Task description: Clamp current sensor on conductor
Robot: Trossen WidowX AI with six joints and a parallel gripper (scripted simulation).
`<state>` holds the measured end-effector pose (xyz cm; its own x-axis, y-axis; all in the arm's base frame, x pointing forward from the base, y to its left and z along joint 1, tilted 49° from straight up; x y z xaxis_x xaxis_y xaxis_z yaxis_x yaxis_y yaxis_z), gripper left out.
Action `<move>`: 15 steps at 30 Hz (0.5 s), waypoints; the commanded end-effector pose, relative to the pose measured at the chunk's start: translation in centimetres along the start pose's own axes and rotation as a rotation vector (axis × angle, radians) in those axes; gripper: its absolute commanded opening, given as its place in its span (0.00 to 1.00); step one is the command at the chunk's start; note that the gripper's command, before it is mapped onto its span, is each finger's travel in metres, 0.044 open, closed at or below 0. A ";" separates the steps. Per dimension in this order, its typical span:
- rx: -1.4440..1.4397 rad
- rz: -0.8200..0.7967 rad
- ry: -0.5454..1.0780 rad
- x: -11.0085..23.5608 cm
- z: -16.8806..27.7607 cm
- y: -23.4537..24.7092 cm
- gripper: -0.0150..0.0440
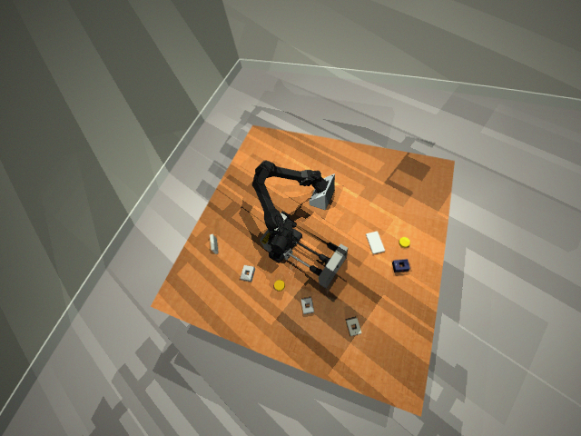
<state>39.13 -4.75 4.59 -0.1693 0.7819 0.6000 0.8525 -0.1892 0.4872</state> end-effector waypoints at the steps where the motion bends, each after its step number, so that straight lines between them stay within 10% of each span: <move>1: -0.002 -0.001 0.001 0.0 0.0 0.0 0.83; 15: -0.002 -0.001 0.001 0.0 0.0 0.0 0.68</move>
<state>39.11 -4.78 4.57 -0.1689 0.7820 0.5999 0.8524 -0.1898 0.4873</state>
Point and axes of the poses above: the point midway between the two fingers, 35 mm back from their tips, its own x axis back along the fingers, its own y axis across the jaws, z = x × y, the point moved 3 cm from there along x, back along the fingers, and after that the axes turned 14 degrees about -x, right-handed, at the moved point
